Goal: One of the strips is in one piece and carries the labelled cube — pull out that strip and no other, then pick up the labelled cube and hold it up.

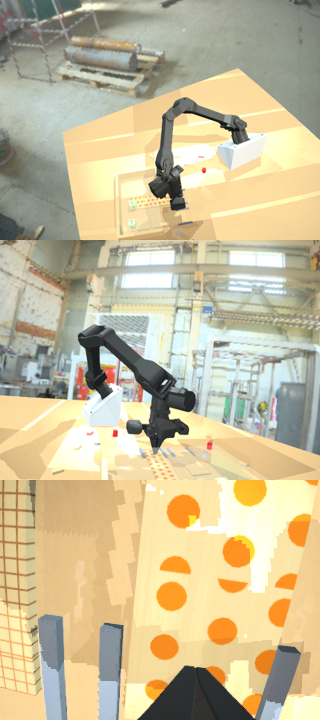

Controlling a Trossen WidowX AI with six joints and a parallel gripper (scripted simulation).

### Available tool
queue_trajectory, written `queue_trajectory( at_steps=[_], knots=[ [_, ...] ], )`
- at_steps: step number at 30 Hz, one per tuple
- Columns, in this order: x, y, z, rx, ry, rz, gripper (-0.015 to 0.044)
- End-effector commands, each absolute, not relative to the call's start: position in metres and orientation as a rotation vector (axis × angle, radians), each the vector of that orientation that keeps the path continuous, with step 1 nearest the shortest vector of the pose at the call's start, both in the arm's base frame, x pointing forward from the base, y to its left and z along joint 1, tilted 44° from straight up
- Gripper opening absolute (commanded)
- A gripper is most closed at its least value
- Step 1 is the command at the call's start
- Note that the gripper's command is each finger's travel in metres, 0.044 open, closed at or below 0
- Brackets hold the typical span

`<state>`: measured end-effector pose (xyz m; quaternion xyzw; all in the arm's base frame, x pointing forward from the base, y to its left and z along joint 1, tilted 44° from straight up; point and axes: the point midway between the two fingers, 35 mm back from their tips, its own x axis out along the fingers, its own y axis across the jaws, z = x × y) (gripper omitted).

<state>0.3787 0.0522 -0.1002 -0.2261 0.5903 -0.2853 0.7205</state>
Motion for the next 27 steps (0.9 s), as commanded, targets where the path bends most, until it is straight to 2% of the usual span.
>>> queue_trajectory(
  at_steps=[1,27],
  knots=[
    [0.38,0.049,-0.101,-0.5,1.304,-0.635,0.0],
    [0.362,0.049,-0.107,-0.5,1.305,-0.635,0.0]
  ],
)
